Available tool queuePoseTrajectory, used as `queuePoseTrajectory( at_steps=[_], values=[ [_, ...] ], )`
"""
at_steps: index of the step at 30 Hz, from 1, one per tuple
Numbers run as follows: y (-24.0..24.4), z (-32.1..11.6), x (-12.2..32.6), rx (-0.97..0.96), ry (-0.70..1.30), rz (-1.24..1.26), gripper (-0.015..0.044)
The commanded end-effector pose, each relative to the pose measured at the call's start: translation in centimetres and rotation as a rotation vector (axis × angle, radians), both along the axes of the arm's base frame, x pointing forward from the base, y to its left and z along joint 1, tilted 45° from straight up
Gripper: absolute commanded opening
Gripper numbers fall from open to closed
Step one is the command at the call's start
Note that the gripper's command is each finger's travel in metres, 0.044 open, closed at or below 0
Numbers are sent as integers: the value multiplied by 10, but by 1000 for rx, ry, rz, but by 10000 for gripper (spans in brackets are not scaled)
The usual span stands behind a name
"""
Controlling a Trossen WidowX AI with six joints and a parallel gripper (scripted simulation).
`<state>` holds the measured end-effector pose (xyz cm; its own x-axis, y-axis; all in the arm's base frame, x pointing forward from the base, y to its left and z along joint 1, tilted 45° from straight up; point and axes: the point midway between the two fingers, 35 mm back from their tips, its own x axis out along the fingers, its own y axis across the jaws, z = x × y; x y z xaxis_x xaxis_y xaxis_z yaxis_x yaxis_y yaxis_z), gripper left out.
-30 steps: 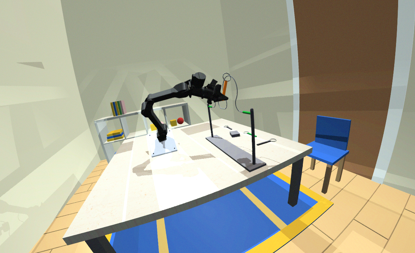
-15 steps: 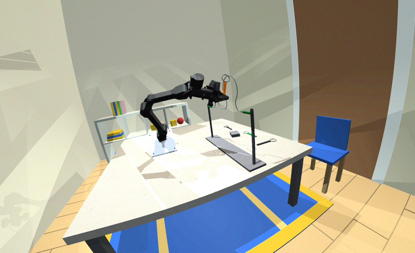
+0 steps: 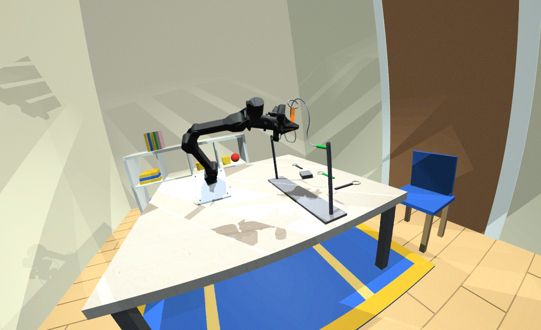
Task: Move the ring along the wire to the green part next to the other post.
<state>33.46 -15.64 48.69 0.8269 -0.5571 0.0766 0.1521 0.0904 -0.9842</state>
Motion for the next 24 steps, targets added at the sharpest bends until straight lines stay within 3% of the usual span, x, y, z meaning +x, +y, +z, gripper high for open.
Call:
queuePoseTrajectory(
  at_steps=[1,24],
  values=[
    [2,4,-3,-53,2,5,-150],
    [2,14,-3,-337,45,-1,-150]
  ],
)
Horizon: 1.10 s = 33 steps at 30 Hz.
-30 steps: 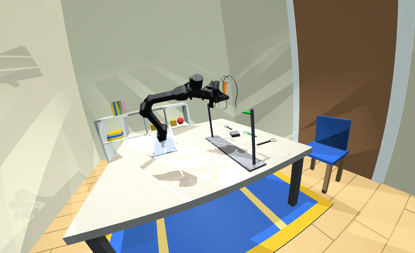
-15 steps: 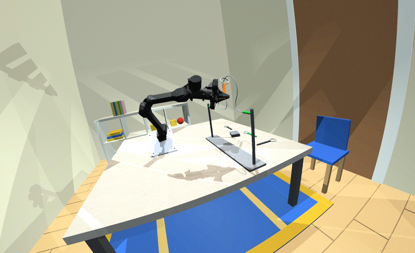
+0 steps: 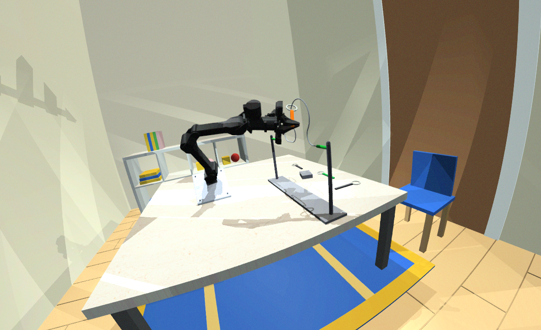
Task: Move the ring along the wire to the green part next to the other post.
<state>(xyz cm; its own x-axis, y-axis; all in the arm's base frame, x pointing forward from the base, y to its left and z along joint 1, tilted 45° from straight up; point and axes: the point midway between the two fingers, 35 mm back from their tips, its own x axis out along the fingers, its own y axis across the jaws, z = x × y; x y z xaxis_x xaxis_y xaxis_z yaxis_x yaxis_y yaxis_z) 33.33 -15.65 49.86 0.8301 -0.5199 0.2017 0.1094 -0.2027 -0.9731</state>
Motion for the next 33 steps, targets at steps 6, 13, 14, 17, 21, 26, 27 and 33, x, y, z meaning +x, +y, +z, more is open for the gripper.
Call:
queuePoseTrajectory(
  at_steps=[6,13,14,17,21,26,27,33],
  values=[
    [2,5,-2,-115,14,3,-150],
    [3,8,-2,-201,27,0,-150],
    [3,8,-2,-214,29,0,-150],
    [4,10,-2,-251,34,-1,-150],
    [4,11,-2,-300,42,-2,-150],
    [7,12,-4,-354,42,-28,-150],
    [8,12,-5,-363,39,-40,-150],
    [13,12,-10,-450,35,-88,-150]
  ],
)
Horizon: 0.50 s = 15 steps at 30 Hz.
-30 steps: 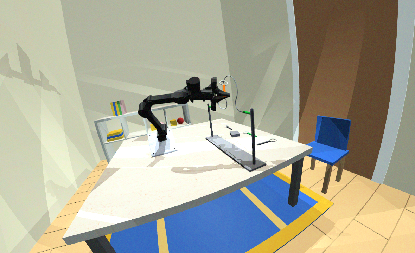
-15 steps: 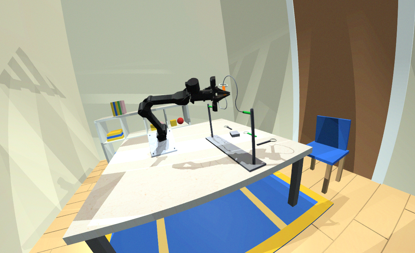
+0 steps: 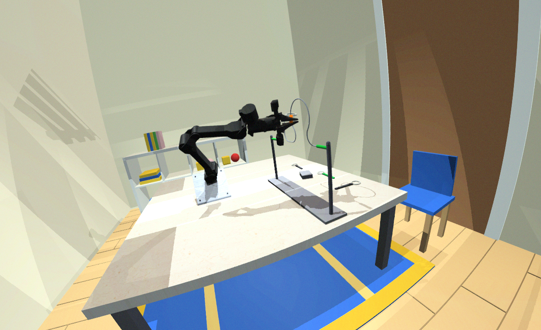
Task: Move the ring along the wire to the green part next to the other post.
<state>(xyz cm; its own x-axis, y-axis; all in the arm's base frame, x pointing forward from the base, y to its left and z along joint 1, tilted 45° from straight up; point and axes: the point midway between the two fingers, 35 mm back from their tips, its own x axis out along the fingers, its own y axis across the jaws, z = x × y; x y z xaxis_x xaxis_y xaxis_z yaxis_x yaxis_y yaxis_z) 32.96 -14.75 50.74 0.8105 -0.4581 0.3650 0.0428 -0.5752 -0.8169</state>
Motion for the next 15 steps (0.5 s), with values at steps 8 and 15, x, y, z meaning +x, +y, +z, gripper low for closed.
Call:
queuePoseTrajectory(
  at_steps=[8,15],
  values=[
    [5,6,-6,-145,1,-21,-150],
    [7,8,-6,-231,13,-24,-150]
  ],
)
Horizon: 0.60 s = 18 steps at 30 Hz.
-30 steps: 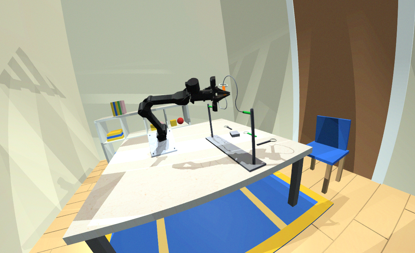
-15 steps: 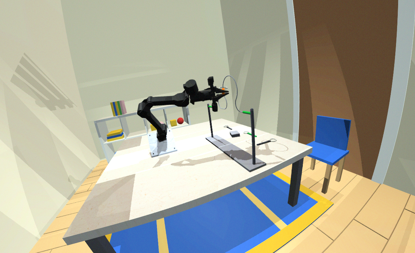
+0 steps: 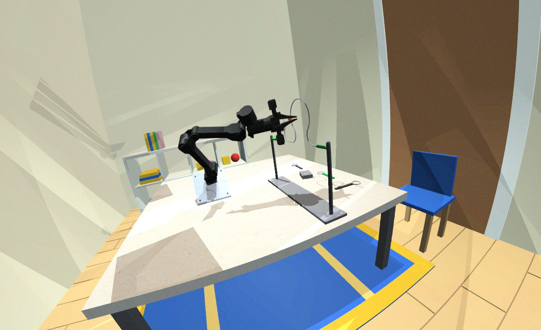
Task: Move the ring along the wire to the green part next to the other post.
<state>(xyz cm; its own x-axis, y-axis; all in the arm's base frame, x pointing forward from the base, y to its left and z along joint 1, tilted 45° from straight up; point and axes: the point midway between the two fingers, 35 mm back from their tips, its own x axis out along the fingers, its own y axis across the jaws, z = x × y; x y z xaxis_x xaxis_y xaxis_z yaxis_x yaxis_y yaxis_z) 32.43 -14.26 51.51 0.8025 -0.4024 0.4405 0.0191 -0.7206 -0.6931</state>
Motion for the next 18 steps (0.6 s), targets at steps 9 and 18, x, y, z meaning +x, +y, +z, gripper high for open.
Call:
queuePoseTrajectory(
  at_steps=[9,18],
  values=[
    [5,3,-1,-152,21,-1,-150],
    [7,5,0,-263,37,-5,-150]
  ],
)
